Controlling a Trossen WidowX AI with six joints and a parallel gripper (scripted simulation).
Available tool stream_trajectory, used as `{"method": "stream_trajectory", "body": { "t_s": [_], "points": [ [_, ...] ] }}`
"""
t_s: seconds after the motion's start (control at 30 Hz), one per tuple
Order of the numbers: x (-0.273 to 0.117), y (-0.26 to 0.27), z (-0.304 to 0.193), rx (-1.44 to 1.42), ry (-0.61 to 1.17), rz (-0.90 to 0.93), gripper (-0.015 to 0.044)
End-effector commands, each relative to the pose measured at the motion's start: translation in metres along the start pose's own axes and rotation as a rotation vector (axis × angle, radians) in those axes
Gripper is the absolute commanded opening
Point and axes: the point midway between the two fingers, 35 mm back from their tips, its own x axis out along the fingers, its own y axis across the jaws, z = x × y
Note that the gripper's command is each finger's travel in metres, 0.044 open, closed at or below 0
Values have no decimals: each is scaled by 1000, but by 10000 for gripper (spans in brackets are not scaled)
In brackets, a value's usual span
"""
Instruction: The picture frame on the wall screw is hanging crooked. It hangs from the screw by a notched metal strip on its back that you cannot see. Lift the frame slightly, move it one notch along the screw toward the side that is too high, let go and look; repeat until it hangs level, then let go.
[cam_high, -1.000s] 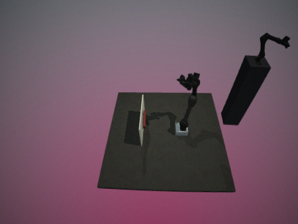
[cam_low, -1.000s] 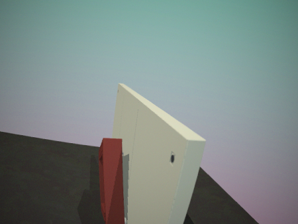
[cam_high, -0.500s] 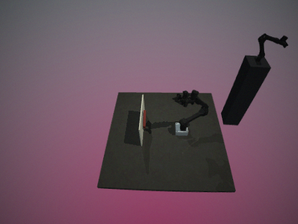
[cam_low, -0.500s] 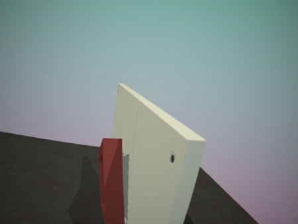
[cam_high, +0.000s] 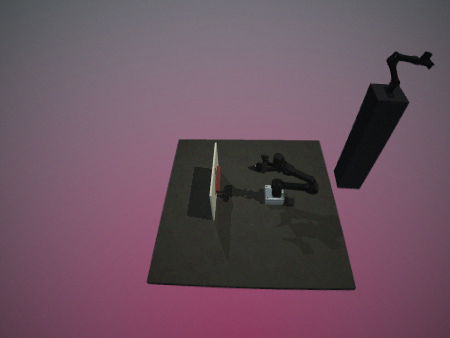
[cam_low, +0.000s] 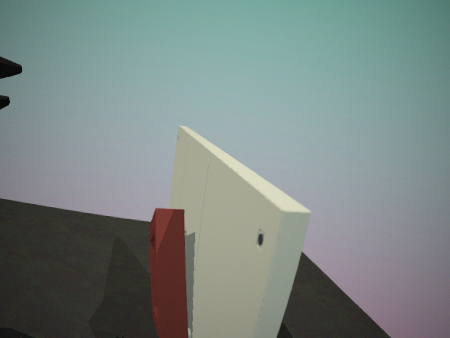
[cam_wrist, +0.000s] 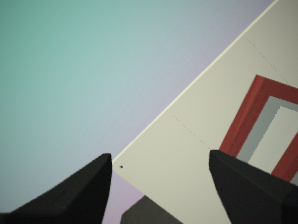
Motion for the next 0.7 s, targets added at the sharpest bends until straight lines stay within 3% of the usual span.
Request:
{"method": "stream_trajectory", "body": {
  "t_s": [0.0, 0.13, 0.67],
  "points": [
    [8, -57, -33, 189, 14, -69, 260],
    [9, -91, -51, 311, 14, -104, 260],
    [9, -91, -51, 311, 14, -104, 260]
  ]
}}
